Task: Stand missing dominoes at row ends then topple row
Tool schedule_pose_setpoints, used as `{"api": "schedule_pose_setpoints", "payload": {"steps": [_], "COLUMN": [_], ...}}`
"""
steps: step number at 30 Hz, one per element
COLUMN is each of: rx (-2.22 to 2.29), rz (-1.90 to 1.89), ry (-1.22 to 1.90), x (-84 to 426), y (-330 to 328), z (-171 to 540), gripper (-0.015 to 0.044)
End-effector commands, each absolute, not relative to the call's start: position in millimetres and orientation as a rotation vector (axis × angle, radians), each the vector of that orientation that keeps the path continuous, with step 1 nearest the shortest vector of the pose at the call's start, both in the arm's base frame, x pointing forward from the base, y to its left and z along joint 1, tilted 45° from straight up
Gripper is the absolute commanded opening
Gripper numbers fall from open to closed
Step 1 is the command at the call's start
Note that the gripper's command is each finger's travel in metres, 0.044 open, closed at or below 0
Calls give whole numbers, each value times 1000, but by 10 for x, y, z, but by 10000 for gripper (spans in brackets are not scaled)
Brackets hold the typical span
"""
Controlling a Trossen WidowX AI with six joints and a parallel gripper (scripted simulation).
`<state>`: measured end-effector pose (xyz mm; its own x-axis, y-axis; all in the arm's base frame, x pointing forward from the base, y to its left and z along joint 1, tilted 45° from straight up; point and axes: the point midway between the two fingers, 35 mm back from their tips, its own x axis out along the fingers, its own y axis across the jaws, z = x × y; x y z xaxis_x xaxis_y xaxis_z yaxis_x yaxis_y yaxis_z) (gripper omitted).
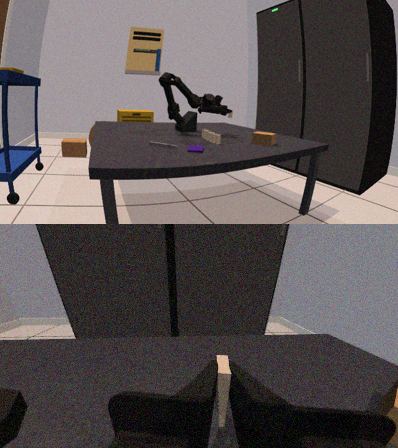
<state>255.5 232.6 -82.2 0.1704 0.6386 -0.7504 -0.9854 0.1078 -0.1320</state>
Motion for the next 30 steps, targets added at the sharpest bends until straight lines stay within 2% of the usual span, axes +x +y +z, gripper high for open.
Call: {"api": "schedule_pose_setpoints", "payload": {"steps": [1, 30], "rx": [-716, -723], "rz": [1305, 1304], "ry": [607, 610], "x": [2579, 2578], "y": [2248, 1612], "z": [-917, -1678], "gripper": [24, 24]}}
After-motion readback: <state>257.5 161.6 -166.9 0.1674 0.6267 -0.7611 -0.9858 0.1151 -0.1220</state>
